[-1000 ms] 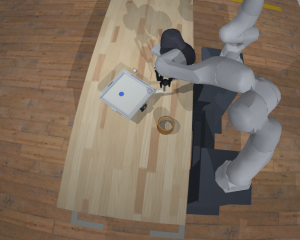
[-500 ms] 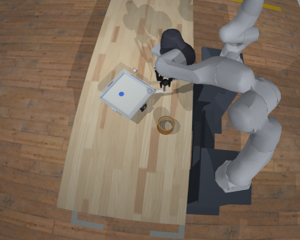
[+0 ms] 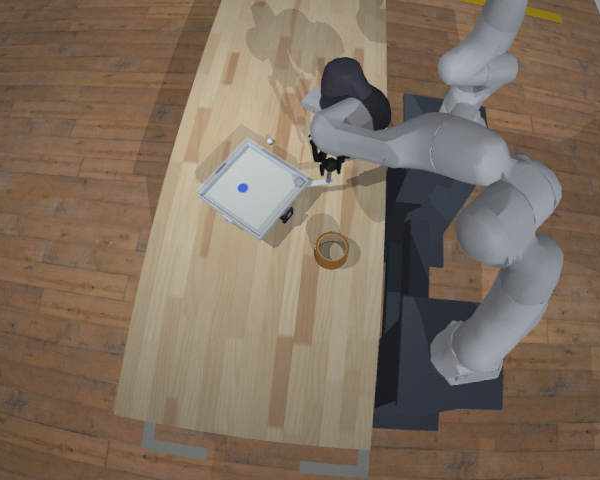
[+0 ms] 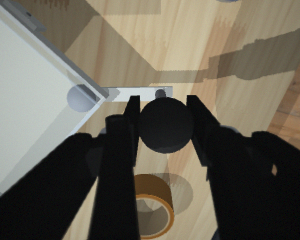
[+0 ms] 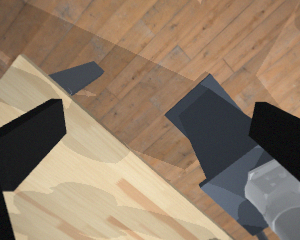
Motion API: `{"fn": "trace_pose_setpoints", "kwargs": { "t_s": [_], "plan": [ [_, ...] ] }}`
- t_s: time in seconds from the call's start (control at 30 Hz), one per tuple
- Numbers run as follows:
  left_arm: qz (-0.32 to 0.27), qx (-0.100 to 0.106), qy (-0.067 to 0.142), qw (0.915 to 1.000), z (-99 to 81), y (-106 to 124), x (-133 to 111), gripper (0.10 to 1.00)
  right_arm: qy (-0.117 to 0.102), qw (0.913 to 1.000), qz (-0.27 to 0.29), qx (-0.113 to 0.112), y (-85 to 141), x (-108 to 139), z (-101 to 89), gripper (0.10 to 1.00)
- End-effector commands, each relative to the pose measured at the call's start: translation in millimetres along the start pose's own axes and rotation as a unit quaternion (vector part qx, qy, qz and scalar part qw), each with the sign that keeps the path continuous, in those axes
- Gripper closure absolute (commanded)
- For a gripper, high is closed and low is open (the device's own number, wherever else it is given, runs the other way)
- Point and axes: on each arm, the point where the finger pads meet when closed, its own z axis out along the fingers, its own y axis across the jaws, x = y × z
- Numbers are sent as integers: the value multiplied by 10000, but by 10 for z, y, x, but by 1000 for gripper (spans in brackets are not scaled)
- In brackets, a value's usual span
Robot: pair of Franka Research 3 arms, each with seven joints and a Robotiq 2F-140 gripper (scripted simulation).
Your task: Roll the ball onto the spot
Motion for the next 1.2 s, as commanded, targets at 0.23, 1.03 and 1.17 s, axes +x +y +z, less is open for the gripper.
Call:
{"fn": "trace_pose_setpoints", "kwargs": {
  "t_s": [0.23,1.03,1.17],
  "plan": [
    [-8,27,34,10000,-64,-45,5,999,0,10000,-24,22,-3,3,-6,98],
    [-8,27,34,10000,-58,-42,49,999,0,10000,-24,22,-3,3,-6,98],
    [-8,27,34,10000,-55,-42,59,999,0,10000,-24,22,-3,3,-6,98]
  ]
}}
